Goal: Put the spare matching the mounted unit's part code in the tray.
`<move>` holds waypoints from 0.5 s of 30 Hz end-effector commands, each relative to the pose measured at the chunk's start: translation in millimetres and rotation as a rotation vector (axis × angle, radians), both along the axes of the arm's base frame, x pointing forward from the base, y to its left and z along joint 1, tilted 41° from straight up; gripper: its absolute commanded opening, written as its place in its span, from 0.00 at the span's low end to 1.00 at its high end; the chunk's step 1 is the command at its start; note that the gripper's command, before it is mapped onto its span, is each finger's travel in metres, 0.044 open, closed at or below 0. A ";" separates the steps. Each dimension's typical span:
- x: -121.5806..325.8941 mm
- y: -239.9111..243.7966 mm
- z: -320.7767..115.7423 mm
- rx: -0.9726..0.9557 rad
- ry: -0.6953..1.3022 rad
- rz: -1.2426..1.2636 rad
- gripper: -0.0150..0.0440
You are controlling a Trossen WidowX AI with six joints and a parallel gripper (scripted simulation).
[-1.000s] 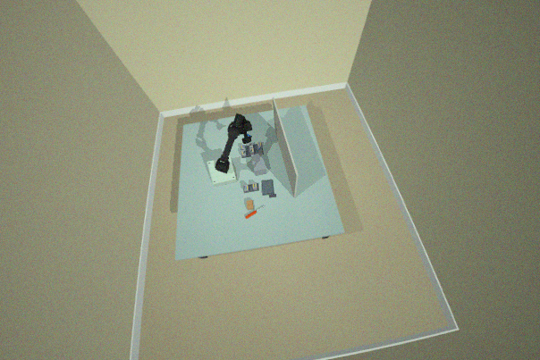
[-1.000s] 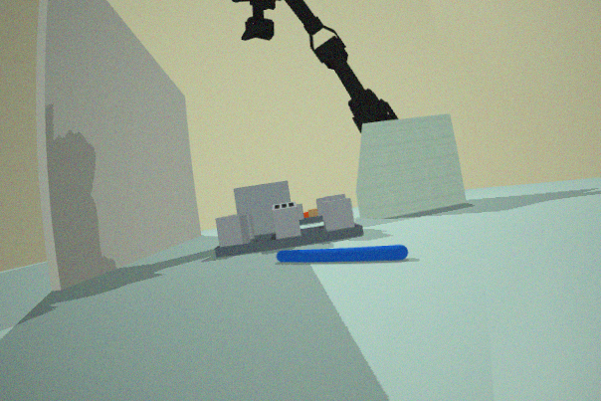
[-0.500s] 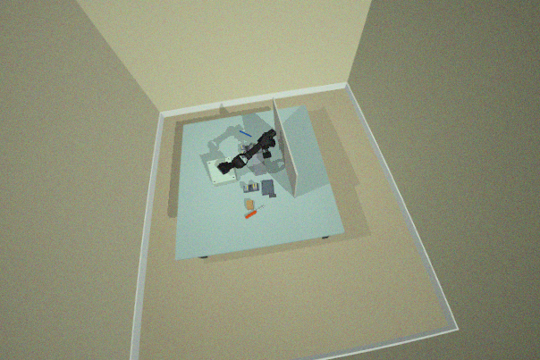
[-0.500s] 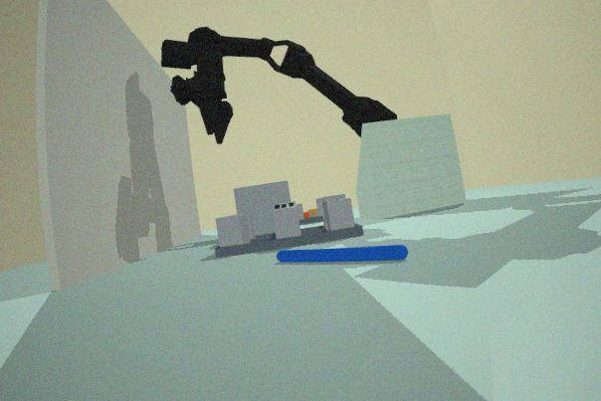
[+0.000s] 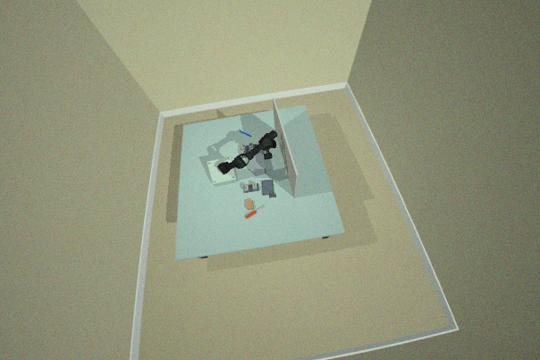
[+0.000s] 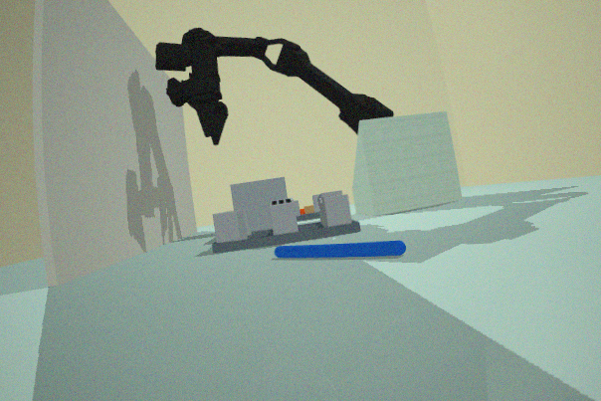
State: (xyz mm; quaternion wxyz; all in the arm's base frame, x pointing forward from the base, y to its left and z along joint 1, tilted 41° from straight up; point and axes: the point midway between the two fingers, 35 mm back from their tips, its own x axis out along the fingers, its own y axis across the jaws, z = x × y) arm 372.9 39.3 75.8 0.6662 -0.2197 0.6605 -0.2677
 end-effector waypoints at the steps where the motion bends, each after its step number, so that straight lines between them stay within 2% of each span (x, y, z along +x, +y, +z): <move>1: 0.0 -1.1 0.4 -0.005 0.005 0.004 1.00; 4: -2.3 9.6 -16.9 0.006 0.119 0.129 1.00; 15: -32.7 69.4 -129.0 0.035 0.894 1.051 1.00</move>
